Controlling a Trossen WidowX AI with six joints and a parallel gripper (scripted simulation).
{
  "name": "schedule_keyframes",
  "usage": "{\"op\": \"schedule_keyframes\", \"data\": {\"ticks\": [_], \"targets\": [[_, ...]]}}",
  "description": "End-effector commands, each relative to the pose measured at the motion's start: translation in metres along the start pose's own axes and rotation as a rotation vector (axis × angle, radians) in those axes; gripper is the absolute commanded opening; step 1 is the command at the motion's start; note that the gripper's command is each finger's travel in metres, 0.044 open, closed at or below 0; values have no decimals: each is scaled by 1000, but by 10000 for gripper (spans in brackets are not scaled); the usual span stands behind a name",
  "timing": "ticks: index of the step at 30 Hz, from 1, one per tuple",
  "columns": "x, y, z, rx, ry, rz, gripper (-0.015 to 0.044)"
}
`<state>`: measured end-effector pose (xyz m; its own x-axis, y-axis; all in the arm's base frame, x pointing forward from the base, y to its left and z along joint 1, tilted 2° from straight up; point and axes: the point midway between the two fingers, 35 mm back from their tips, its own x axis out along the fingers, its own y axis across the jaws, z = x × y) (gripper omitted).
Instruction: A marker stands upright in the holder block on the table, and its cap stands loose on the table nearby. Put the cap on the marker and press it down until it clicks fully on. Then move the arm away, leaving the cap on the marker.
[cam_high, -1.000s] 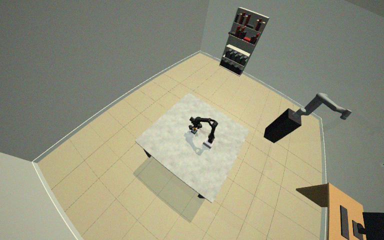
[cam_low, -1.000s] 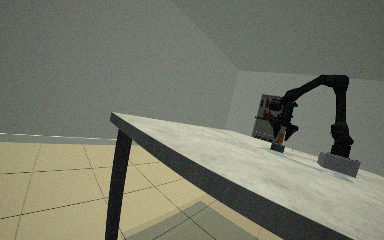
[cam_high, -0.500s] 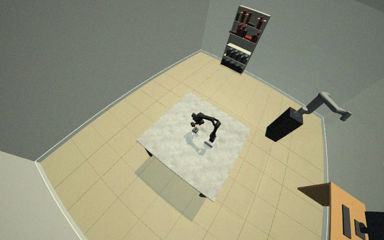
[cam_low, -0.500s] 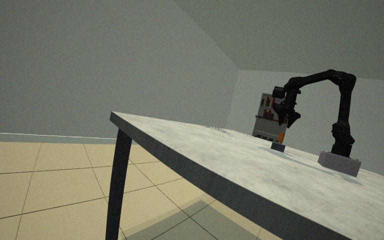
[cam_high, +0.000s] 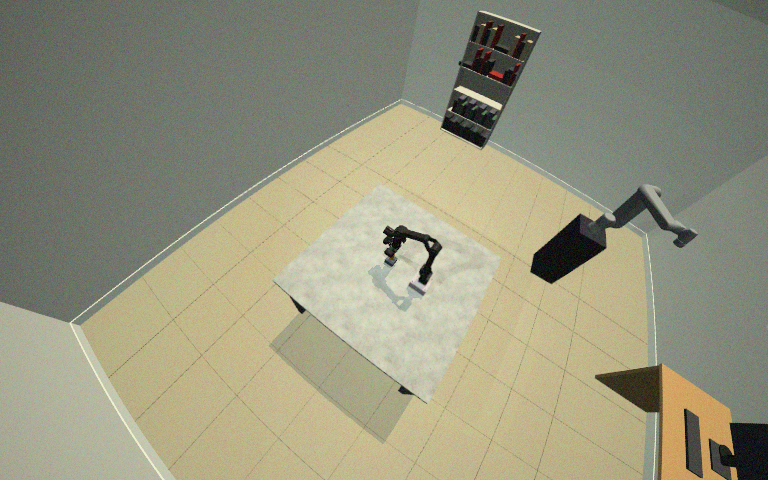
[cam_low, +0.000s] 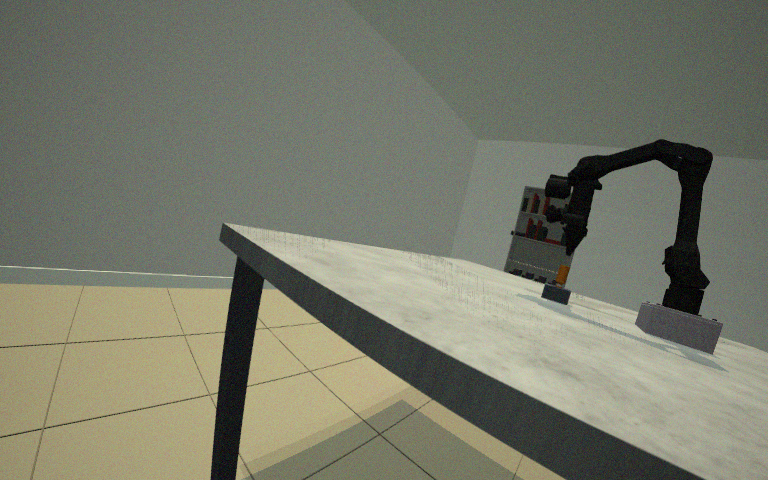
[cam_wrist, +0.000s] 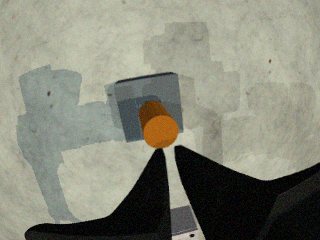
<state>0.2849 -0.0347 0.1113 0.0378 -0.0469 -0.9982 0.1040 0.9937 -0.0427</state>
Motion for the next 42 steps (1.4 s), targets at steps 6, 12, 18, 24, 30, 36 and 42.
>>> {"op": "schedule_keyframes", "data": {"ticks": [6,12,18,24,30,36,42], "targets": [[1,0,0,-25,0,3,0],[5,0,0,-25,0,3,0],[13,0,0,-25,0,3,0],[21,0,0,-25,0,3,0],[29,0,0,-25,0,3,0],[37,0,0,-25,0,2,0],[42,0,0,-25,0,2,0]]}}
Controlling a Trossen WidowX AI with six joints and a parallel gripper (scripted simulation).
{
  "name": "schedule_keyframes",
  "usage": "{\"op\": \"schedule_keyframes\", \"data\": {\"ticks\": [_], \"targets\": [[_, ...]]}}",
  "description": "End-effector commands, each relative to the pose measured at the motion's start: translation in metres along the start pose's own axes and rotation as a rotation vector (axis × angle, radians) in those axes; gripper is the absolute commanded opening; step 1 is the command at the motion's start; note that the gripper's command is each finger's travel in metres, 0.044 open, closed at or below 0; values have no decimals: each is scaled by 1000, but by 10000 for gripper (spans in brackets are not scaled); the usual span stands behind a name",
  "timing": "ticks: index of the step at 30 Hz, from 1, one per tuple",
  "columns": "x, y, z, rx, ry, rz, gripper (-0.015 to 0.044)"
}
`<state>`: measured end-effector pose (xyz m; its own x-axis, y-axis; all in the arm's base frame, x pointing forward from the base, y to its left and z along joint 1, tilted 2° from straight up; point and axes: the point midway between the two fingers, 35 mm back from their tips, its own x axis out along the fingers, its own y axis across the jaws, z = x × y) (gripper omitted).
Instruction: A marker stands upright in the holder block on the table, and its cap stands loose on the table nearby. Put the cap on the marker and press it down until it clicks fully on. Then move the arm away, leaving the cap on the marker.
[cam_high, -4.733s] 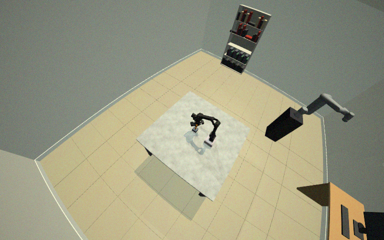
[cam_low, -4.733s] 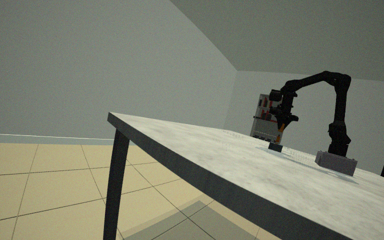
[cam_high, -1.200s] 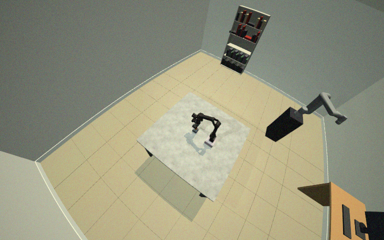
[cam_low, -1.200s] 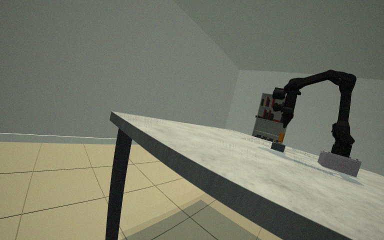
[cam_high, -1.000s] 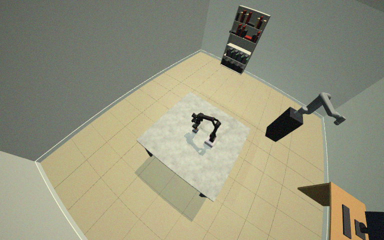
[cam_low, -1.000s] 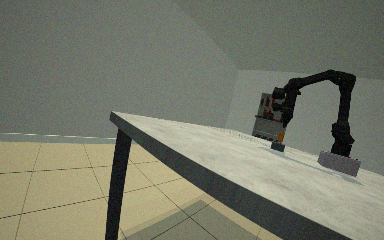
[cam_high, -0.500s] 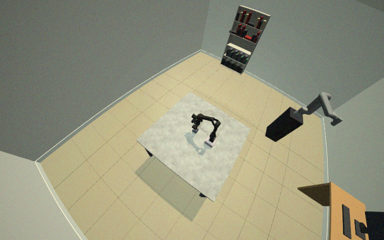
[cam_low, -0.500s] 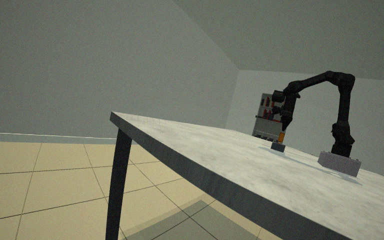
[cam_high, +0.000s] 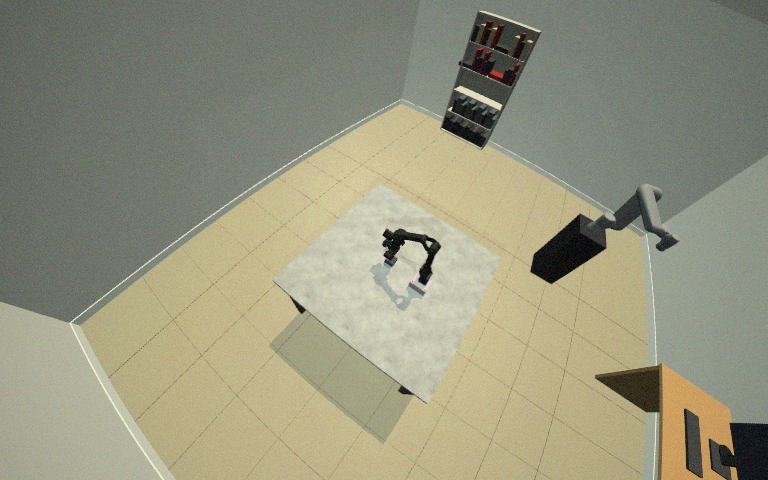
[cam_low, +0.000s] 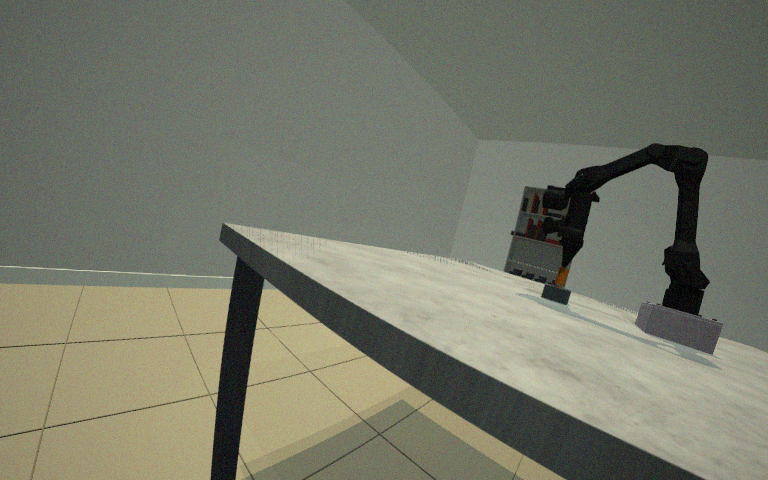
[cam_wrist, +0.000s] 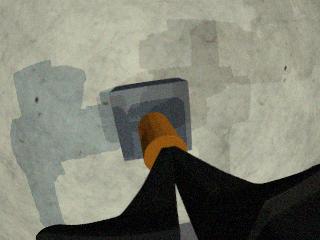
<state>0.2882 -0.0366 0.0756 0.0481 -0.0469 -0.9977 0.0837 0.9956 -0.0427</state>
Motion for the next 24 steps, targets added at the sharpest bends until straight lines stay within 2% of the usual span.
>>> {"op": "schedule_keyframes", "data": {"ticks": [1,7,14,20,24], "targets": [[0,0,0,0,0,0,0],[-2,0,0,0,0,0,0],[-81,0,2,0,0,0,0],[-89,0,1,0,0,0,0],[-89,0,1,0,0,0,105]]}}
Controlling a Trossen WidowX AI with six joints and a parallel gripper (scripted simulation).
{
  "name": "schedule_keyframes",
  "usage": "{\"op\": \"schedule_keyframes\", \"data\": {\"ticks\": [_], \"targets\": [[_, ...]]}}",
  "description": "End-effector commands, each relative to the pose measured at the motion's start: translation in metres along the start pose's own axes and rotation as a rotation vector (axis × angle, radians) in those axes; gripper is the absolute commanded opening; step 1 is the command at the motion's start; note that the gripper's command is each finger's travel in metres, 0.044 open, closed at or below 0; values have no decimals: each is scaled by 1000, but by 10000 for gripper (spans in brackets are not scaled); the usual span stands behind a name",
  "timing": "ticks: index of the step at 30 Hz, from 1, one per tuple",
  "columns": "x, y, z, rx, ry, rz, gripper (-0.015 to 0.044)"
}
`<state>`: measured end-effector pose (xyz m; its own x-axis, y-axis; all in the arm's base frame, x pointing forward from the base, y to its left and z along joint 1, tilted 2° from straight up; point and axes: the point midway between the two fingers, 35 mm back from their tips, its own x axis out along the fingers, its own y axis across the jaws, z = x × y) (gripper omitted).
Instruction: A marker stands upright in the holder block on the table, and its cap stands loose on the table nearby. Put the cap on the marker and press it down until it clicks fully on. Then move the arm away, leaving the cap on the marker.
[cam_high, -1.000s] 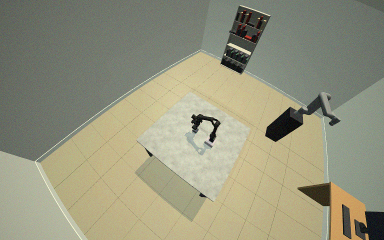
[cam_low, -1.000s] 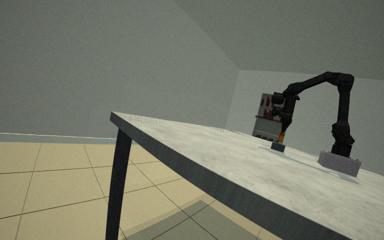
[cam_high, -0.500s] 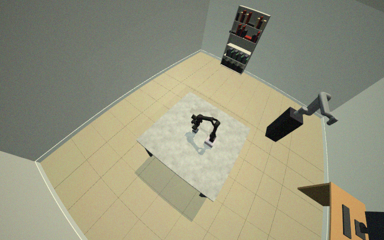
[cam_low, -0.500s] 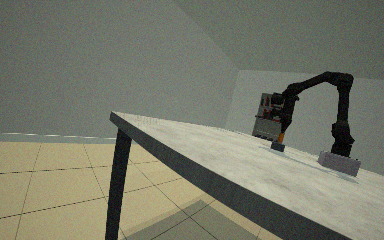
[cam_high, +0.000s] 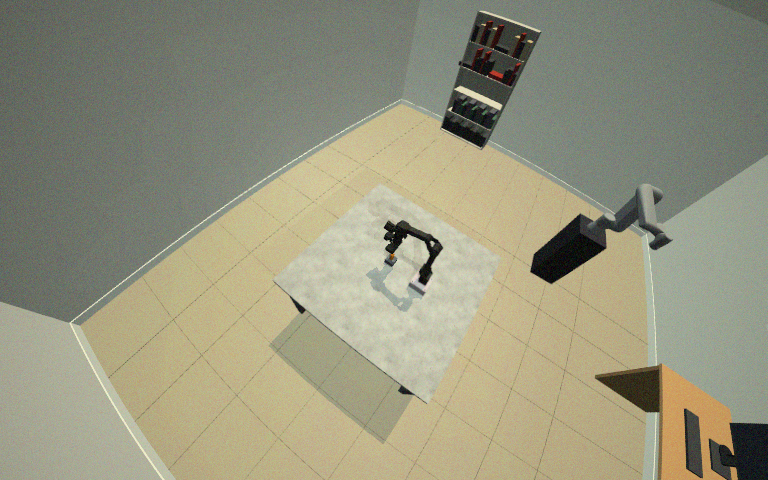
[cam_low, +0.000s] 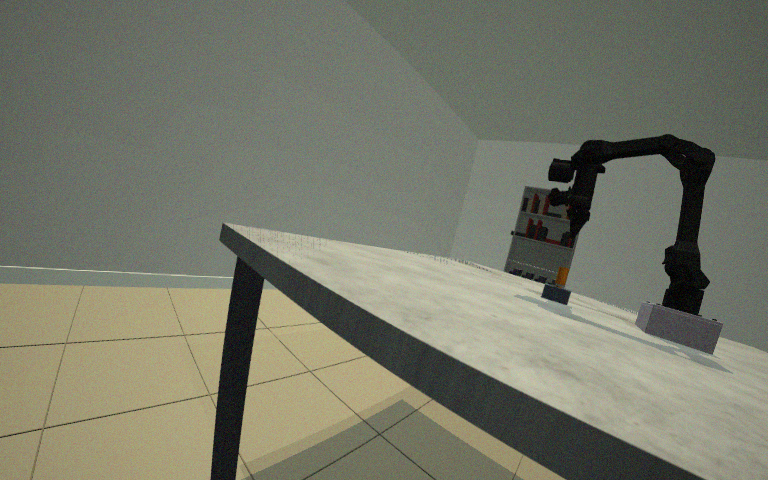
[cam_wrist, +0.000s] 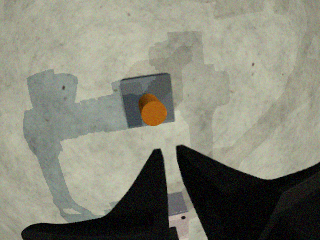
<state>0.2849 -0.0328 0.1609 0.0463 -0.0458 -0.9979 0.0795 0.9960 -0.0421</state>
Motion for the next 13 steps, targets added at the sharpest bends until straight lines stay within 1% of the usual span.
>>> {"op": "schedule_keyframes", "data": {"ticks": [1,13], "targets": [[-4,0,0,4,-2,-1,131],[-4,0,0,4,-2,-1,440]]}}
